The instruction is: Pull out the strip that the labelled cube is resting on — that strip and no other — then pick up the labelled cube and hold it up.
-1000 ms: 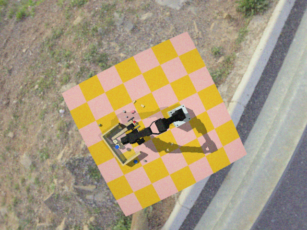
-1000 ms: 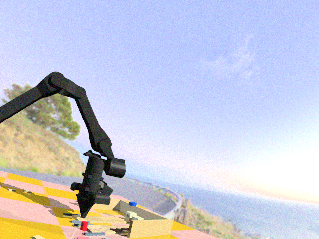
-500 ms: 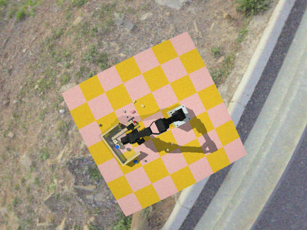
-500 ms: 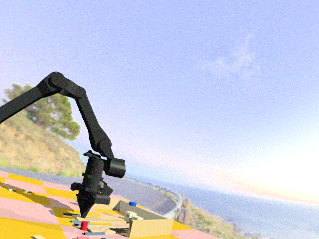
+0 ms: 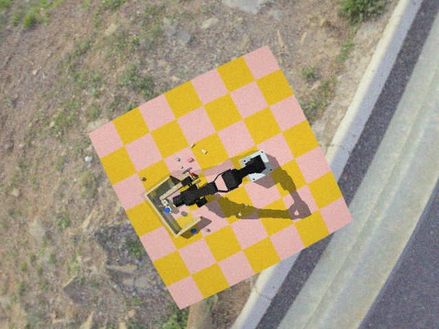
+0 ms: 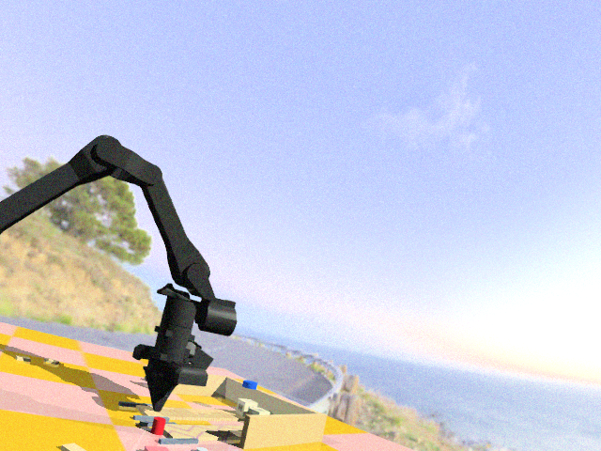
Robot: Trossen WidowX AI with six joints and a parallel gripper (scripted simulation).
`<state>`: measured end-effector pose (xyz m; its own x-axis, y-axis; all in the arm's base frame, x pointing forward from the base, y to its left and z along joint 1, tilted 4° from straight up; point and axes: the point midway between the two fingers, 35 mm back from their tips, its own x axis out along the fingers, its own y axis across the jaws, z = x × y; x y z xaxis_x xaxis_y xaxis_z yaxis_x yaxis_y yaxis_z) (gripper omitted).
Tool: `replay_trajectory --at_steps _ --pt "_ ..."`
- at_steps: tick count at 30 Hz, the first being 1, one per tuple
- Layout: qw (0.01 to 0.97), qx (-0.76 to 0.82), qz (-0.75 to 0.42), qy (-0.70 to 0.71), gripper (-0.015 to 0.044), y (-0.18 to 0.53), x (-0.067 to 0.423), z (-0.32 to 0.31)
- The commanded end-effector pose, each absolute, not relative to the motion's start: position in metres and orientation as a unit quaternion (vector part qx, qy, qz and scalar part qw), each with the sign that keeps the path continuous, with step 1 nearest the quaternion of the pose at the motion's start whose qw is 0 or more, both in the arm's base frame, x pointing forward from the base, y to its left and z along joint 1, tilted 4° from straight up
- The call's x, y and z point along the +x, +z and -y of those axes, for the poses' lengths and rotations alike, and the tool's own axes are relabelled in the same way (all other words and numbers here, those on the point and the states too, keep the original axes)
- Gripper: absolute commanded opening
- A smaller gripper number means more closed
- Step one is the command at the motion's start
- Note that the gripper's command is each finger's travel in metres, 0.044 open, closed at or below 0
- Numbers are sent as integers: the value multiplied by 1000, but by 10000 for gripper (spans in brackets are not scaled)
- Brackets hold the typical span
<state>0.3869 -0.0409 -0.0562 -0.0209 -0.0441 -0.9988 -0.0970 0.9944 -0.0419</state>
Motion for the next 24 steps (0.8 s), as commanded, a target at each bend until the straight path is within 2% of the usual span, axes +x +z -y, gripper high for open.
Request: replay_trajectory --at_steps 1,24 --pt "699 -50 -713 21 0 -59 387 41" --pt "698 -50 -714 21 0 -59 359 44"
